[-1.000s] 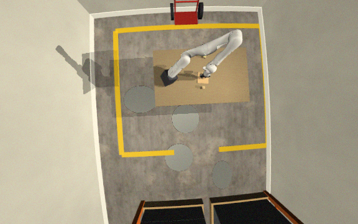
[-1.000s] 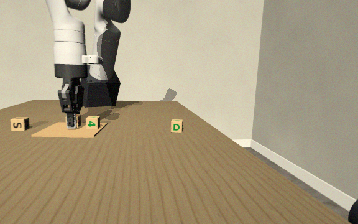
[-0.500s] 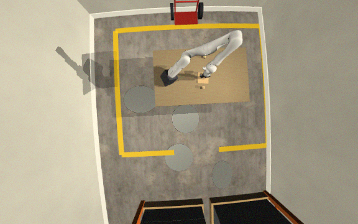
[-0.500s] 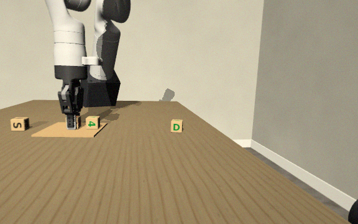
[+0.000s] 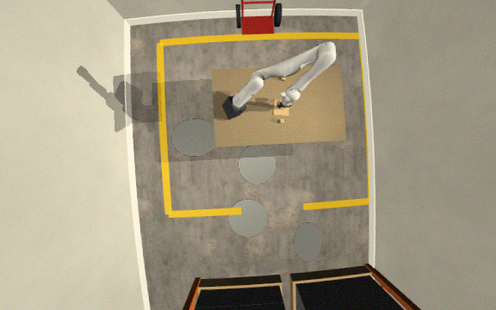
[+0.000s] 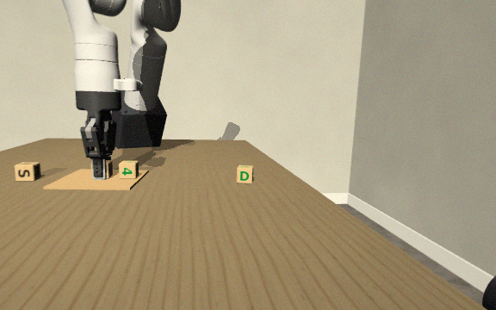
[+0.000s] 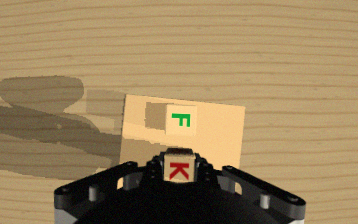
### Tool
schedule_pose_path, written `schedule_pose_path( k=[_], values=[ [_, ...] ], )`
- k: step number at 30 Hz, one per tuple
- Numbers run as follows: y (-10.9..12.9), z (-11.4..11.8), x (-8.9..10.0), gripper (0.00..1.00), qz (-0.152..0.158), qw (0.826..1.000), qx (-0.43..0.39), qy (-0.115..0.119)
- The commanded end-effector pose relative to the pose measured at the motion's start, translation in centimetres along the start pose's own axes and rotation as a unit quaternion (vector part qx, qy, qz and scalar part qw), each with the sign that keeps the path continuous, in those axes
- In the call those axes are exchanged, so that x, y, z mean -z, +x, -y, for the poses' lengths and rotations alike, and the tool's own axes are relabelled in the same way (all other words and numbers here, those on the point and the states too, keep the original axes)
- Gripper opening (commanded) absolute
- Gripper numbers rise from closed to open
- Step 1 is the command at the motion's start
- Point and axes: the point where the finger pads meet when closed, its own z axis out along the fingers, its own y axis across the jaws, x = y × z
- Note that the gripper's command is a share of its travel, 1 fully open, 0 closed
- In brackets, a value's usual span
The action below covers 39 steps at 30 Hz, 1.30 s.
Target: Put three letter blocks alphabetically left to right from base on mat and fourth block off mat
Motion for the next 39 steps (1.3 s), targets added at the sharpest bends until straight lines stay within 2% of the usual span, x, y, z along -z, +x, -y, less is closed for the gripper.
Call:
schedule_pose_path(
  k=[1,22,23,27,28,30,34,39],
  values=[
    [-0.01,-0.03,0.03,0.26,0.000,1.000,0.000,0.000],
    [-0.01,-0.03,0.03,0.26,0.000,1.000,0.000,0.000],
    [-0.01,-0.03,0.03,0.30,0.000,1.000,0.000,0.000],
    [-0.01,-0.03,0.03,0.30,0.000,1.000,0.000,0.000],
    [-0.01,-0.03,0.03,0.34,0.000,1.000,0.000,0.000],
    [-0.01,-0.03,0.03,0.34,0.000,1.000,0.000,0.000],
    [-0.01,-0.03,0.03,0.42,0.000,1.000,0.000,0.000],
    [-0.01,-0.03,0.03,0.46,0.000,1.000,0.000,0.000]
  ],
)
